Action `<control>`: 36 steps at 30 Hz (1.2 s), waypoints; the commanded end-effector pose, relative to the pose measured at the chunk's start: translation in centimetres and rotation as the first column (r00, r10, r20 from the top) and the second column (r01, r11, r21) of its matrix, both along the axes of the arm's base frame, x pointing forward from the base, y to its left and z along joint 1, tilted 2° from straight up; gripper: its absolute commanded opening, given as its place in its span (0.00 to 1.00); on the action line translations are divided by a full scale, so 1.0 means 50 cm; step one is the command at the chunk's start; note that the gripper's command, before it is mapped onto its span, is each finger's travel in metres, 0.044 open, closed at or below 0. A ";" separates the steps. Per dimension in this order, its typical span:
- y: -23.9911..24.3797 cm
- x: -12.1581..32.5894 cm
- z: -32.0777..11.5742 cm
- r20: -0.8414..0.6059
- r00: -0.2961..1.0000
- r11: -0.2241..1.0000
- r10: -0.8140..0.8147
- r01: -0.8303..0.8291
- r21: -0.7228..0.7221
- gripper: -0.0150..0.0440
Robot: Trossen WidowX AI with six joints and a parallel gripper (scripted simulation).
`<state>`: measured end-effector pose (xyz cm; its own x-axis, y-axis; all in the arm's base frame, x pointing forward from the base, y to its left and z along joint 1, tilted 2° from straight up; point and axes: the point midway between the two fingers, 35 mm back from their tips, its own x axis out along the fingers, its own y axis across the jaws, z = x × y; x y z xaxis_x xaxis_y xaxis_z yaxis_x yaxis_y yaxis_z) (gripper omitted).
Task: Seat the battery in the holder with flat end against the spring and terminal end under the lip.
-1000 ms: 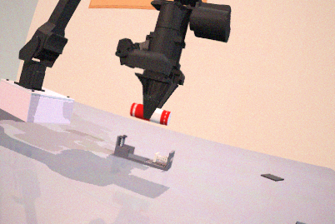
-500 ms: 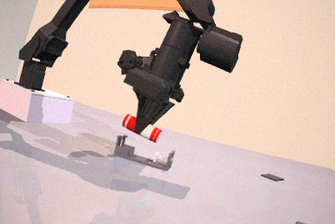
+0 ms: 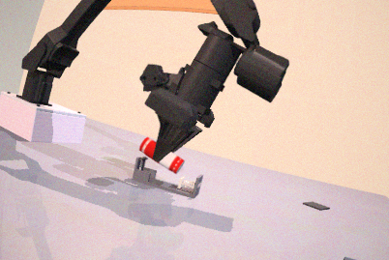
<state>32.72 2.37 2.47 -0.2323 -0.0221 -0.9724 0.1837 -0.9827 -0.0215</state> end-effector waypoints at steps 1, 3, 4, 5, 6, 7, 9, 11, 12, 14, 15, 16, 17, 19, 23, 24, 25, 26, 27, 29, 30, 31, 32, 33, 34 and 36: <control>0.000 0.006 -0.002 -0.022 1.000 1.000 -0.004 0.003 -0.008 0.40; 0.000 0.007 -0.003 -0.034 0.999 1.000 -0.004 0.003 -0.010 0.40; 0.000 0.008 -0.004 -0.040 0.999 1.000 -0.004 0.004 -0.011 0.40; 0.000 0.009 -0.005 -0.046 0.999 1.000 -0.004 0.004 -0.012 0.40; 0.000 0.009 -0.005 -0.052 0.999 1.000 -0.004 0.003 -0.013 0.40; 0.000 0.010 -0.006 -0.058 0.998 1.000 -0.004 0.004 -0.014 0.40; 0.001 0.011 -0.008 -0.070 0.998 1.000 -0.005 0.004 -0.016 0.40; 0.001 0.012 -0.009 -0.082 0.997 1.000 -0.005 0.003 -0.018 0.40; 0.001 0.012 -0.010 -0.088 0.996 1.000 -0.005 0.003 -0.018 0.40; 0.001 0.013 -0.011 -0.099 0.995 1.000 -0.005 0.003 -0.020 0.40; 0.001 0.014 -0.012 -0.105 0.994 1.000 -0.005 0.002 -0.021 0.40; 0.001 0.014 -0.013 -0.111 0.994 1.000 -0.005 0.002 -0.022 0.40; 0.001 0.015 -0.013 -0.117 0.993 1.000 -0.005 0.002 -0.023 0.40; 0.001 0.016 -0.015 -0.129 0.992 1.000 -0.005 0.002 -0.025 0.40; 0.002 0.018 -0.018 -0.152 0.988 1.000 -0.006 0.001 -0.029 0.40; 0.002 0.018 -0.019 -0.158 0.987 1.000 -0.006 0.001 -0.030 0.40; 0.002 0.018 -0.020 -0.164 0.986 1.000 -0.006 0.001 -0.031 0.40; 0.002 0.019 -0.020 -0.170 0.985 0.999 -0.007 0.001 -0.032 0.40; 0.002 0.019 -0.021 -0.176 0.984 0.999 -0.007 0.001 -0.033 0.40; 0.002 0.020 -0.023 -0.188 0.982 0.999 -0.008 0.001 -0.035 0.40; 0.002 0.020 -0.023 -0.193 0.981 0.999 -0.008 0.001 -0.036 0.40; 0.002 0.021 -0.024 -0.199 0.980 0.999 -0.008 0.001 -0.037 0.40; 0.002 0.021 -0.025 -0.205 0.979 0.999 -0.009 0.001 -0.038 0.40; 0.003 0.021 -0.026 -0.211 0.977 0.999 -0.009 0.001 -0.039 0.40; 0.003 0.022 -0.026 -0.216 0.976 0.999 -0.009 0.001 -0.040 0.40; 0.003 0.022 -0.027 -0.219 0.976 0.999 -0.009 0.000 -0.041 0.40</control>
